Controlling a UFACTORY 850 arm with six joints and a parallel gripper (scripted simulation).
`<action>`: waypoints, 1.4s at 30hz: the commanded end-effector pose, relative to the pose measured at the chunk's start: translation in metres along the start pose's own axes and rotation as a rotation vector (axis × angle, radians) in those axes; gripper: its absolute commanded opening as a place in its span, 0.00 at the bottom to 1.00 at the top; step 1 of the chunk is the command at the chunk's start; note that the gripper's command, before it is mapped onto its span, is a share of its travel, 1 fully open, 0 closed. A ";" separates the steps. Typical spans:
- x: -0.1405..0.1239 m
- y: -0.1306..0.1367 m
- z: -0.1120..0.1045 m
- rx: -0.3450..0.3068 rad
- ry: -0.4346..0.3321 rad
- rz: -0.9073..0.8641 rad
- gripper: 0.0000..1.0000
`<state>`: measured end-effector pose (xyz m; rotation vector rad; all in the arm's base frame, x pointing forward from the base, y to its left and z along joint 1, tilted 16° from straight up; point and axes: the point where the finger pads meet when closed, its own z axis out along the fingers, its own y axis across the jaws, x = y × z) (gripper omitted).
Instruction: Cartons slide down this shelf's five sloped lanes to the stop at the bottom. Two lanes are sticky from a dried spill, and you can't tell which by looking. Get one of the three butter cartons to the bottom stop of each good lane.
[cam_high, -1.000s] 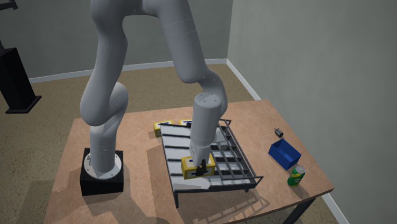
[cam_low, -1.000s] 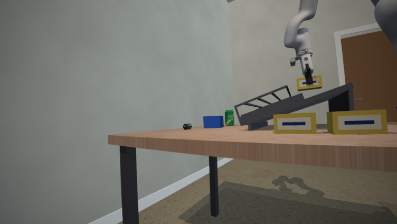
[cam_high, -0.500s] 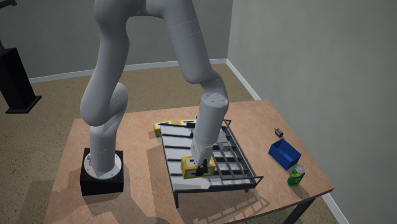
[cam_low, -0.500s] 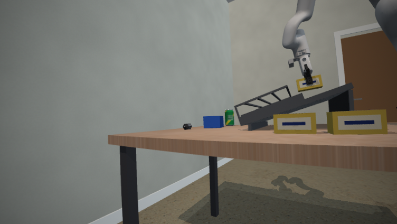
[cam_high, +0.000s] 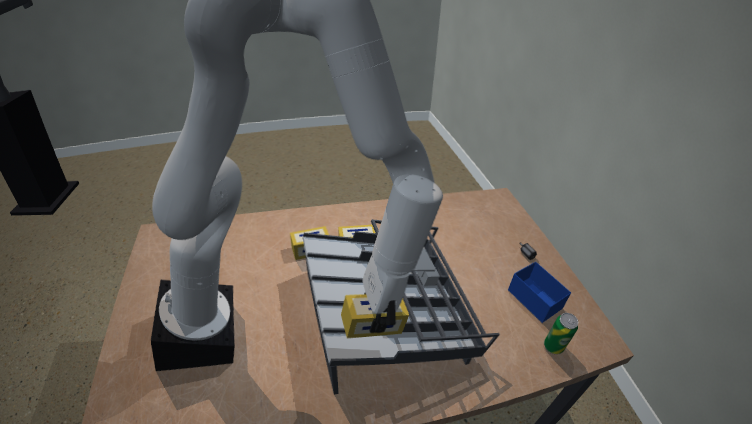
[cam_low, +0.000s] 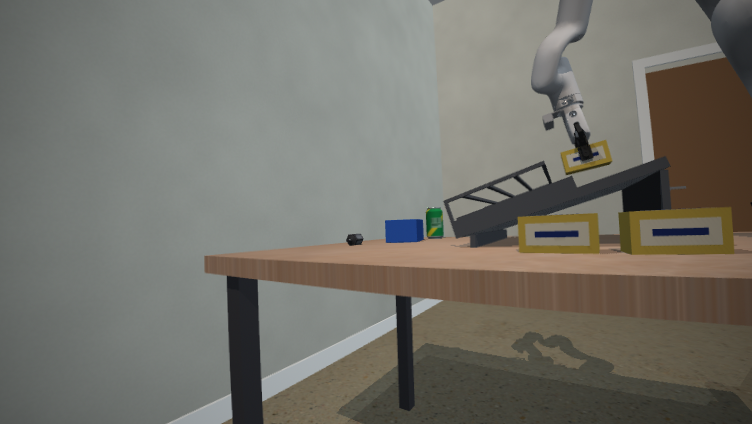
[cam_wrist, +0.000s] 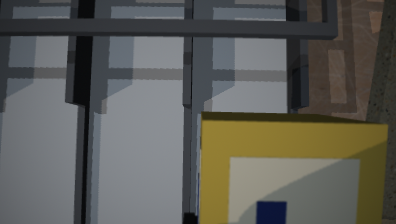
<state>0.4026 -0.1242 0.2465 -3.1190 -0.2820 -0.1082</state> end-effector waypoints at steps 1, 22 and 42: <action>0.001 0.000 0.000 -0.001 -0.094 -0.001 0.00; -0.002 0.000 0.029 -0.001 -0.094 -0.001 0.00; -0.003 0.001 0.049 -0.001 -0.094 -0.001 0.00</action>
